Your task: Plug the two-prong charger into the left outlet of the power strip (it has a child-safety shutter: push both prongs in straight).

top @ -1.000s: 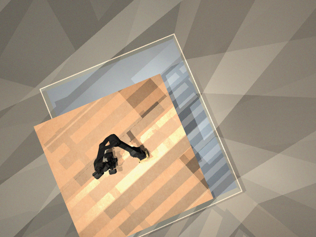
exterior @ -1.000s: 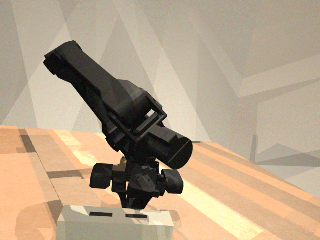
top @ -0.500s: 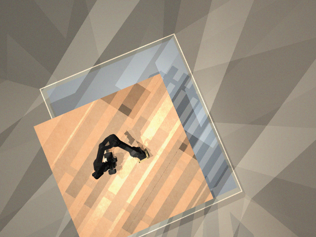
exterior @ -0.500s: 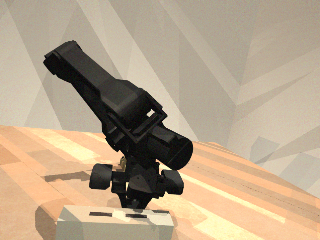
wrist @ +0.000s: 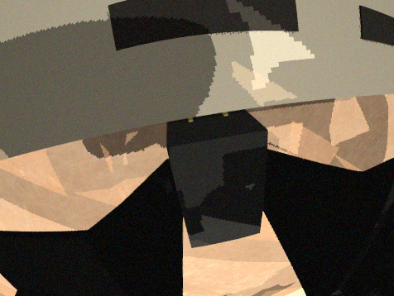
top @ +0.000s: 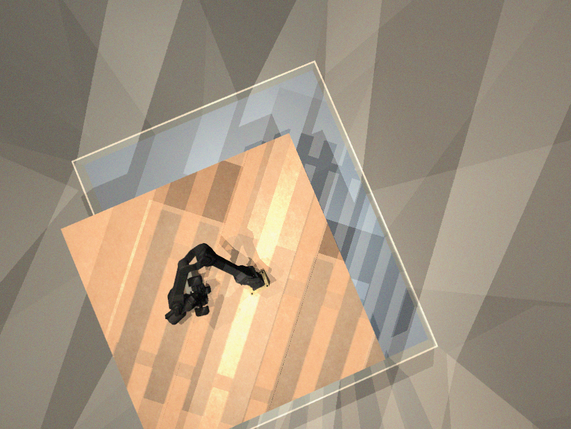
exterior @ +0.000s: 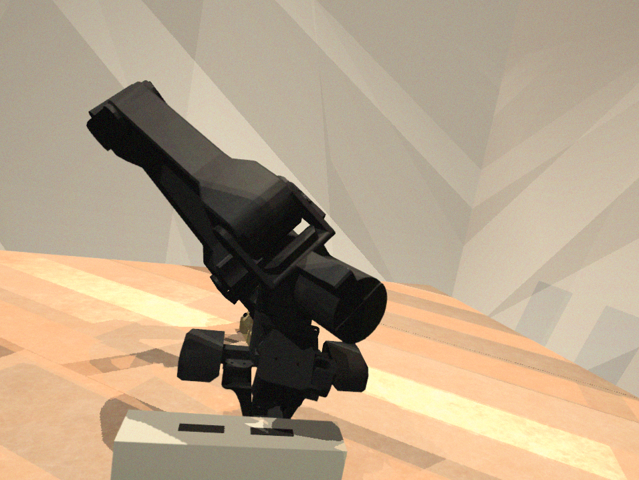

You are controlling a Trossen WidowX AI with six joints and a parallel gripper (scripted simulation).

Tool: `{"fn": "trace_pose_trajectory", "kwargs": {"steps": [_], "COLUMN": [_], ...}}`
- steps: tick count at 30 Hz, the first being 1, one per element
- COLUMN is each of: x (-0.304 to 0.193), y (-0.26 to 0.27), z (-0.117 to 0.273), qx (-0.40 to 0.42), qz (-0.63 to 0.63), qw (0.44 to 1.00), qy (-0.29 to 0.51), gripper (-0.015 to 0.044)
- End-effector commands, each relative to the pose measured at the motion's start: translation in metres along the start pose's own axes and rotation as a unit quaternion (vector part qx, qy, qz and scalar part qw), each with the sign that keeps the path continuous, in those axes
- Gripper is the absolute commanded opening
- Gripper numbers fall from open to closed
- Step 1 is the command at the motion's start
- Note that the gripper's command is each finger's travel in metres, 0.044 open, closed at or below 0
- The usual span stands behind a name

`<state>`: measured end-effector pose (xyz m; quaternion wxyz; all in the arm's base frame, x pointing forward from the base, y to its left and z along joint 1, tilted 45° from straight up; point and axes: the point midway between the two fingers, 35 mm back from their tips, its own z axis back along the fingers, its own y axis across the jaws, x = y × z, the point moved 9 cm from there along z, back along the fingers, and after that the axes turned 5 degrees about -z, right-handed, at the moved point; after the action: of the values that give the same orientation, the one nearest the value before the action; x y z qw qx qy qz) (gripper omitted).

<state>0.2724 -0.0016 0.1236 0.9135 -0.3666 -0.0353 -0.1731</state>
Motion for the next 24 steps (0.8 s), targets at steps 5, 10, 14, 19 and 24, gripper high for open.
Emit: {"fn": "trace_pose_trajectory", "kwargs": {"steps": [5, 10, 14, 19, 24], "x": [0.0033, 0.005, 0.0059, 0.0078, 0.0098], "y": [0.0, 0.0001, 0.0001, 0.0003, 0.0004], "z": [0.0004, 0.0007, 0.0008, 0.0011, 0.0012], "qx": [-0.002, -0.002, -0.002, -0.002, -0.002], "qz": [0.001, 0.001, 0.001, 0.001, 0.001], "qw": [1.0, 1.0, 1.0, 1.0, 1.0], "qy": [-0.001, -0.001, -0.001, -0.001, -0.001], "gripper": [0.0, 0.0, 0.0, 0.0, 0.0]}}
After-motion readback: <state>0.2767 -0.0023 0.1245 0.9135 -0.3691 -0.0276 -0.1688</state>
